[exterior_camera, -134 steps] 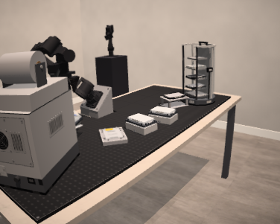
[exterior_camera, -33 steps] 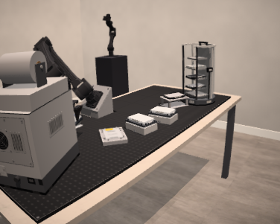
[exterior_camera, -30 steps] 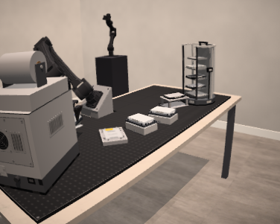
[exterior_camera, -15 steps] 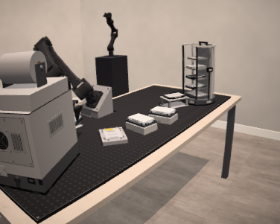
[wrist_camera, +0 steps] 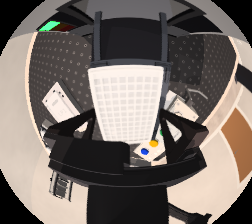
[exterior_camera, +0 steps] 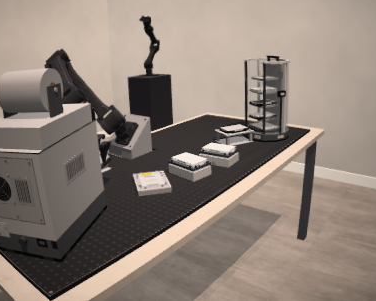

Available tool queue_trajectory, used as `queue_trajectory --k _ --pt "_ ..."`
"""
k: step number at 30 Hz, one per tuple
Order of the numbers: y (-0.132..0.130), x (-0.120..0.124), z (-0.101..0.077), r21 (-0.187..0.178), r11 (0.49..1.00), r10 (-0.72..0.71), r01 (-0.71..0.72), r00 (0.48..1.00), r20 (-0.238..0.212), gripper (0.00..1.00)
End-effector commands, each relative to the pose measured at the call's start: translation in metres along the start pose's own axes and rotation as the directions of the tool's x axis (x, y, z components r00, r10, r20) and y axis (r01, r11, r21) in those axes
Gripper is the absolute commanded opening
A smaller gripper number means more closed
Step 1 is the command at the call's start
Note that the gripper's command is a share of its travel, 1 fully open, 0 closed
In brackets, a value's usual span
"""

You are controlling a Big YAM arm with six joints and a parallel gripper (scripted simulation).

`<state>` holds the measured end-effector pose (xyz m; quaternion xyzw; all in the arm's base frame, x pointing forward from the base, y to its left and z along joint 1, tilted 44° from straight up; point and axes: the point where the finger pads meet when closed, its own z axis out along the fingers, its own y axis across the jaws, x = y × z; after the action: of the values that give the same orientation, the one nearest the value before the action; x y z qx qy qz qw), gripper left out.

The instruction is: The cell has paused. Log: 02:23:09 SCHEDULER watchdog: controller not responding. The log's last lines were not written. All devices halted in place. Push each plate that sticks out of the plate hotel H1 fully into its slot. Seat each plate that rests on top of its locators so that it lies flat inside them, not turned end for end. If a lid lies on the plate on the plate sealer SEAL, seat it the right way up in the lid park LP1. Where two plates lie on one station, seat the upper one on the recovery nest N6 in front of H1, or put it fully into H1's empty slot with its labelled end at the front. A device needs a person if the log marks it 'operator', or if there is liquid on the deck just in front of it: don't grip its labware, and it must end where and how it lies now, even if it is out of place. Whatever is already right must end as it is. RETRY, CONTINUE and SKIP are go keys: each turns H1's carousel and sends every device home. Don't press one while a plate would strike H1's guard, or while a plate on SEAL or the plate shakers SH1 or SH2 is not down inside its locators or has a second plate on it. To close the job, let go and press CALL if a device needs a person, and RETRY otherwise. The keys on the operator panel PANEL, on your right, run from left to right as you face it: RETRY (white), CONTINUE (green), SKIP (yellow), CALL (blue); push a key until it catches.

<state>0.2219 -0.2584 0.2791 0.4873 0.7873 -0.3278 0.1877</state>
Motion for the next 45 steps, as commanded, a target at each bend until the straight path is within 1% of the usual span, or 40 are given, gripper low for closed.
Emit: queue_trajectory --k 1,13,22,45 --pt "0.0012 0.0023 0.0038 0.003 1.0 -0.002 0.002 1.0 -0.003 1.0" --pt "0.0017 0.0025 0.003 0.001 1.0 0.0 0.0 1.0 -0.001 1.0" --pt "0.0017 0.0025 0.003 0.001 1.0 0.0 0.0 1.0 -0.001 0.82" --pt "0.0018 0.0026 0.003 0.0 1.0 0.0 0.0 1.0 -0.001 0.82"
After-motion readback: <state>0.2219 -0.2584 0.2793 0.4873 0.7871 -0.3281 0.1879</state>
